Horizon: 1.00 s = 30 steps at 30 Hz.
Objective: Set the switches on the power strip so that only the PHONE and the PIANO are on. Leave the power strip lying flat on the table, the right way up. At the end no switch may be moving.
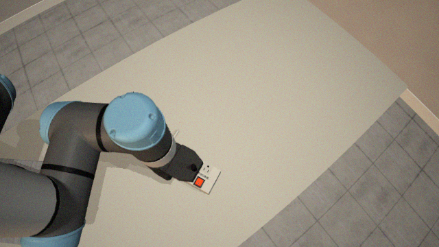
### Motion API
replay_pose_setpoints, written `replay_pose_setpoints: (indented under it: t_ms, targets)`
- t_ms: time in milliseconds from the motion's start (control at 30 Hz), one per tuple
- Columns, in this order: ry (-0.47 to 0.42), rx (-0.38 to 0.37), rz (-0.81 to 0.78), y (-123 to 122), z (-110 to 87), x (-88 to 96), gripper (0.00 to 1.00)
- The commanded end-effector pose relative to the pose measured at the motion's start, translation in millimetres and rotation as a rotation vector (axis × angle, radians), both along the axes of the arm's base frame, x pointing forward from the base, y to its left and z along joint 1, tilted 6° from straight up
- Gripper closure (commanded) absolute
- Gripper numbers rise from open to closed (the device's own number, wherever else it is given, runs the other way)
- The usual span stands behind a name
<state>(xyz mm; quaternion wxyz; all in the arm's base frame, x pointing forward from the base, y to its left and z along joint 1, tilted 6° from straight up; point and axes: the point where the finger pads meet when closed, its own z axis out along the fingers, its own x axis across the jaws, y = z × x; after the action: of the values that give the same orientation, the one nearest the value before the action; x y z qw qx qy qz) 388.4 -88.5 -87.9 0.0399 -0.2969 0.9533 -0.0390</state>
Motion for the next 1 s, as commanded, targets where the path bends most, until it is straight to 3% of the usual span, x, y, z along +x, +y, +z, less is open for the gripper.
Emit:
replay_pose_setpoints:
  t_ms: [0,967]
  targets:
    - [-0.001,-0.001,0.0,-0.5,-6.8,1.1,1.0]
    - [-0.001,-0.001,0.0,-1.5,-24.6,3.0,1.0]
